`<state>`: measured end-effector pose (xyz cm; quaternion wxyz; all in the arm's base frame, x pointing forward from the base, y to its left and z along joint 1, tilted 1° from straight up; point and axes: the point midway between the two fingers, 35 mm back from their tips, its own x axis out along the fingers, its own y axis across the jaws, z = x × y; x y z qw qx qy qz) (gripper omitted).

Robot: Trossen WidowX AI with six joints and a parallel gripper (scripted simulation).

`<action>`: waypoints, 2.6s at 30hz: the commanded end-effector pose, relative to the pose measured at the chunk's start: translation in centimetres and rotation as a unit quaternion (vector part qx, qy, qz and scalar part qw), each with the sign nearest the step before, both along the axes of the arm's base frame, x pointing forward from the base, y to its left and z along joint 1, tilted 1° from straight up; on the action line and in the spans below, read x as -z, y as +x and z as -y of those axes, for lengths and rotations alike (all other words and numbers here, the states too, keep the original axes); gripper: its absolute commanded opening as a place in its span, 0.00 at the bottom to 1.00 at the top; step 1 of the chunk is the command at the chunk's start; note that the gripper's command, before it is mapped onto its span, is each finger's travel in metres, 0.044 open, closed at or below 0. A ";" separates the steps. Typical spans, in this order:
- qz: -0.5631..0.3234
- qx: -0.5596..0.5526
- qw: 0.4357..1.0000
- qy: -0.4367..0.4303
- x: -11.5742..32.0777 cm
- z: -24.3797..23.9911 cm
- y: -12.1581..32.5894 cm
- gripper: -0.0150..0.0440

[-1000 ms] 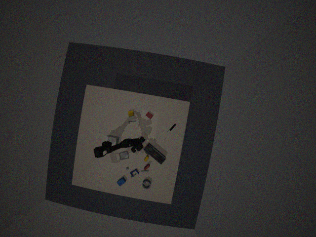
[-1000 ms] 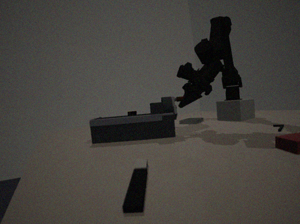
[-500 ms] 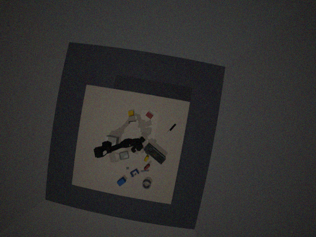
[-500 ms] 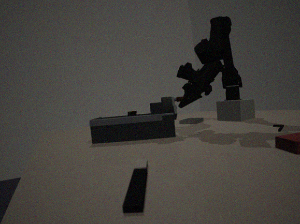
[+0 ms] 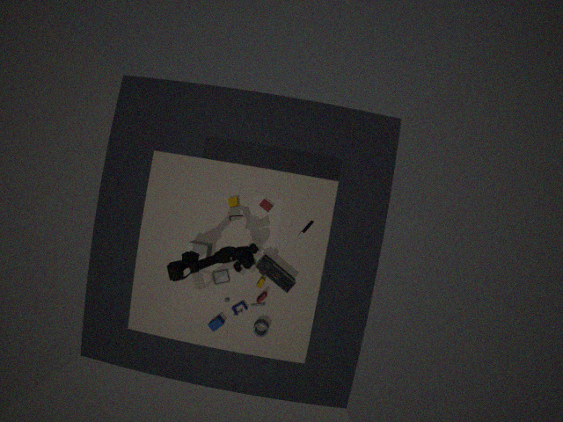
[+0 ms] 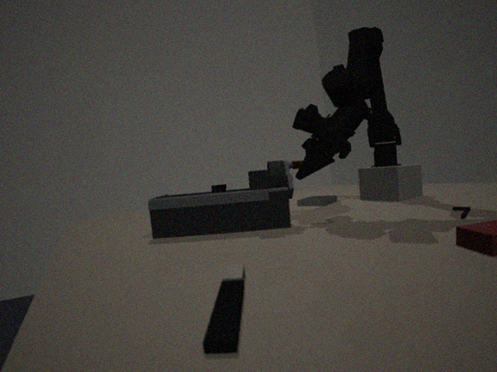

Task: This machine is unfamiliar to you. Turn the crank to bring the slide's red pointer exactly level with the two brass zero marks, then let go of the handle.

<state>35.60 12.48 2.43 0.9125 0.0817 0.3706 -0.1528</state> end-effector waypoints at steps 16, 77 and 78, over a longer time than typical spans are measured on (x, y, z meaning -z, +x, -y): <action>-0.003 0.001 1.000 -0.003 0.2 0.2 -0.1 0.25; -0.002 0.001 1.000 -0.001 0.1 0.1 0.0 0.34; -0.002 0.001 1.000 -0.001 0.1 0.1 0.0 0.39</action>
